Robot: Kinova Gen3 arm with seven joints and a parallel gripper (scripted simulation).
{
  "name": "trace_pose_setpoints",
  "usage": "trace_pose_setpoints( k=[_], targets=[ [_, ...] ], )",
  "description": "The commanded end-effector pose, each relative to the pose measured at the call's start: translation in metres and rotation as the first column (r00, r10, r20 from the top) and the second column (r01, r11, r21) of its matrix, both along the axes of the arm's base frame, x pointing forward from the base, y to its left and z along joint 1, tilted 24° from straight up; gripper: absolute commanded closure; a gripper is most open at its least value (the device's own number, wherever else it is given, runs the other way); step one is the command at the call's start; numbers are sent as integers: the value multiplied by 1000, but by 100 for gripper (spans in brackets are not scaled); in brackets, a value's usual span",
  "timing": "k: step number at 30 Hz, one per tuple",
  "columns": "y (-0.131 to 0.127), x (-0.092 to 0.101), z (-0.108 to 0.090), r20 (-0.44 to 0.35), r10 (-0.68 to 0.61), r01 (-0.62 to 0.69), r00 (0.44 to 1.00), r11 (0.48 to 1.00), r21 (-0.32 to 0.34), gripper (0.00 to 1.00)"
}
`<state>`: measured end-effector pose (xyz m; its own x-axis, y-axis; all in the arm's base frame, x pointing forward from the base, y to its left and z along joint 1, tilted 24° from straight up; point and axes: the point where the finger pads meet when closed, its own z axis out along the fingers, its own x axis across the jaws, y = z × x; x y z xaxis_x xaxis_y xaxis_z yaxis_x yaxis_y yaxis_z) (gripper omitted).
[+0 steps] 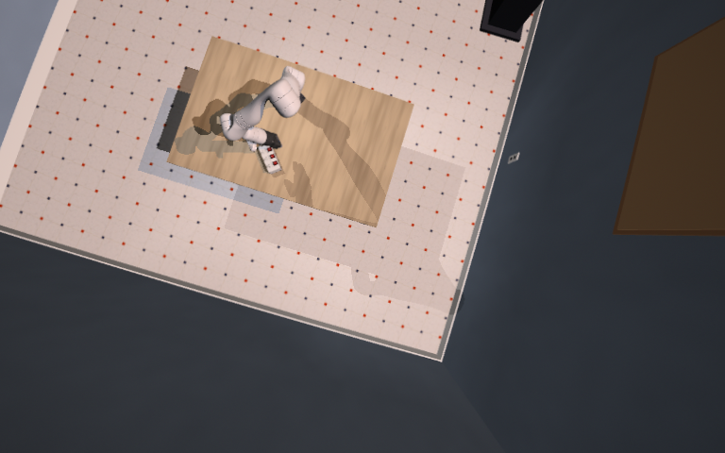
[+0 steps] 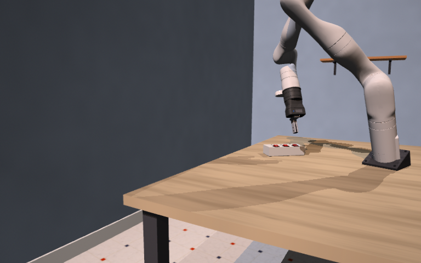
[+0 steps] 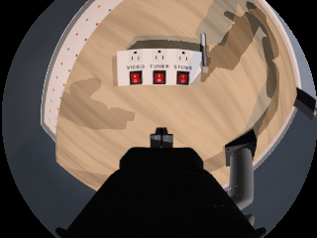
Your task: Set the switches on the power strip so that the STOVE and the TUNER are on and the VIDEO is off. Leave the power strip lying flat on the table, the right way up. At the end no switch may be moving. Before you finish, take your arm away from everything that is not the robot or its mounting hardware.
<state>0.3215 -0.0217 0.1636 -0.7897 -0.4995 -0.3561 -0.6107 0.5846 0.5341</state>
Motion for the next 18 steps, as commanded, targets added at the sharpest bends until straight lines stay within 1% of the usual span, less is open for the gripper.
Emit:
trace_pose_setpoints(
  k=[1,2,3,18],
  targets=[
    [0,0,0,1,-1,1,1000,1000,0,100],
    [0,0,0,1,-1,1,1000,1000,0,100],
    [0,0,0,1,-1,1,1000,1000,0,0],
    [0,0,0,1,-1,1,1000,1000,0,0]
  ],
)
